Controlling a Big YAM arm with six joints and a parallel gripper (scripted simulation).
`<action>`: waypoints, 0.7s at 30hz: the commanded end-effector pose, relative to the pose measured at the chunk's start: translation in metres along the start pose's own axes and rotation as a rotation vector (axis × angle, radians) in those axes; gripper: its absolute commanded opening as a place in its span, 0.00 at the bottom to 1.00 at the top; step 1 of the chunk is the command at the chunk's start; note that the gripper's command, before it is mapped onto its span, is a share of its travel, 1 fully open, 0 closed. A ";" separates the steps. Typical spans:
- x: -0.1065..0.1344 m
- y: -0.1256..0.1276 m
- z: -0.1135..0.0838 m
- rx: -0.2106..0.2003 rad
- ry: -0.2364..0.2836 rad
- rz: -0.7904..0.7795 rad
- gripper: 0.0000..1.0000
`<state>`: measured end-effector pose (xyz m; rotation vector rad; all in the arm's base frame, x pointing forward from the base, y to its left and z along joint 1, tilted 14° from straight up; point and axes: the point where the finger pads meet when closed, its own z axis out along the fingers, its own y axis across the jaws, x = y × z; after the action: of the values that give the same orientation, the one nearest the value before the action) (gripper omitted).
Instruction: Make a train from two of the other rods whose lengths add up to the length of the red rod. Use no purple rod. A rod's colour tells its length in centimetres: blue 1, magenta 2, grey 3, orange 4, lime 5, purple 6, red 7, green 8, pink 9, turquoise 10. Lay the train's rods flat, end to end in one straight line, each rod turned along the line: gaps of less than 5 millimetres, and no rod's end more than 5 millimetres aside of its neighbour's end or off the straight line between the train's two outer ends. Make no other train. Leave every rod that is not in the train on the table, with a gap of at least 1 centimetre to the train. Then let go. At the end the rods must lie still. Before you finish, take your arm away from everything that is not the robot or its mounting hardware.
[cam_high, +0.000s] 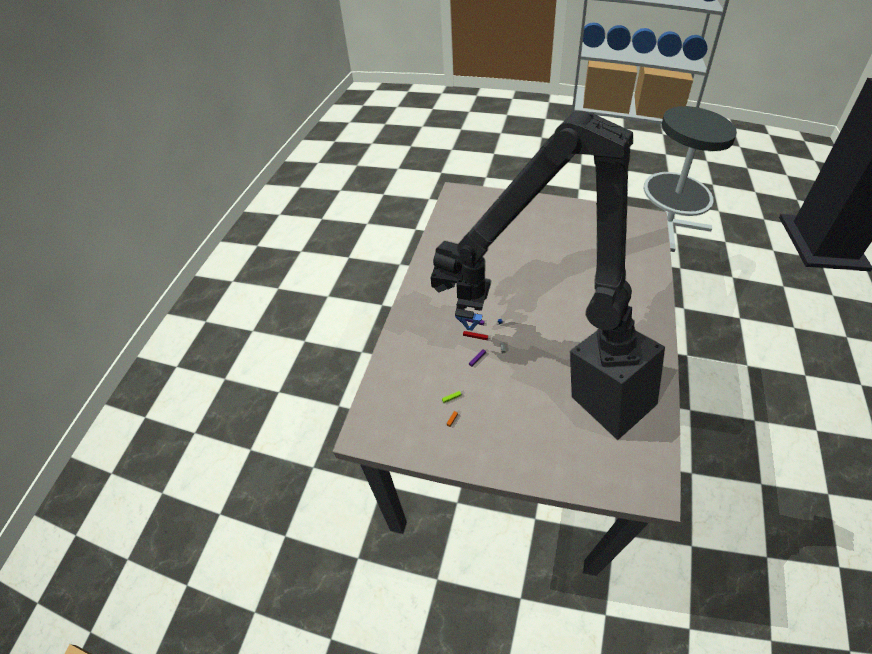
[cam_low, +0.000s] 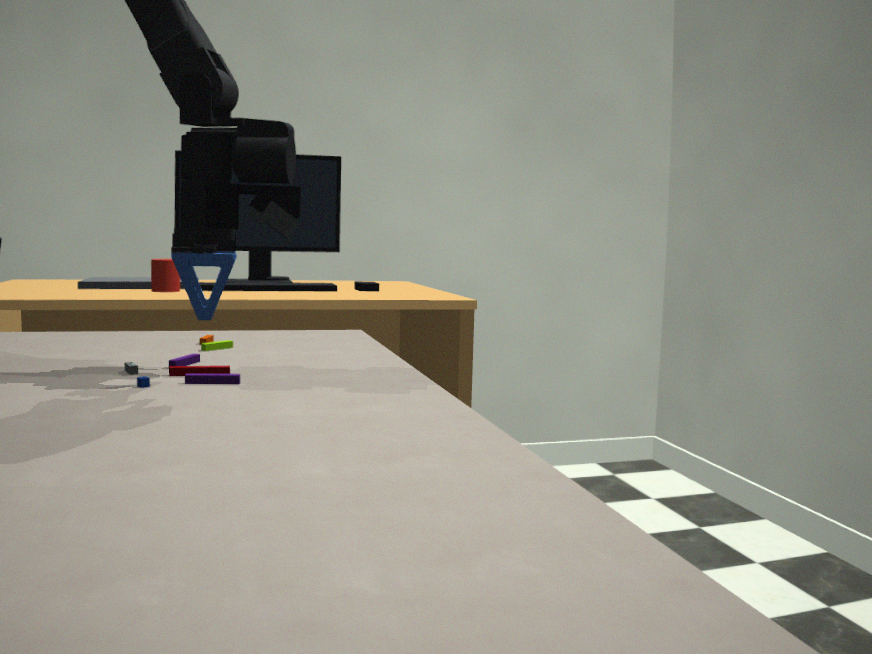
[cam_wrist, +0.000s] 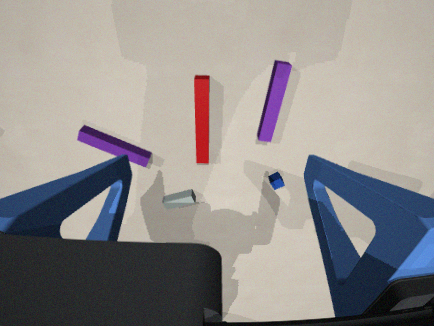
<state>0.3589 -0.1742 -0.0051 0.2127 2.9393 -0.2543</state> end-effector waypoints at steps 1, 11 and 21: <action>-0.016 -0.004 -0.008 0.008 -0.037 -0.013 1.00; -0.016 -0.004 -0.008 0.008 -0.037 -0.013 1.00; -0.008 0.000 -0.010 0.008 -0.045 0.038 1.00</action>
<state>0.3590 -0.1743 -0.0051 0.2197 2.9375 -0.2541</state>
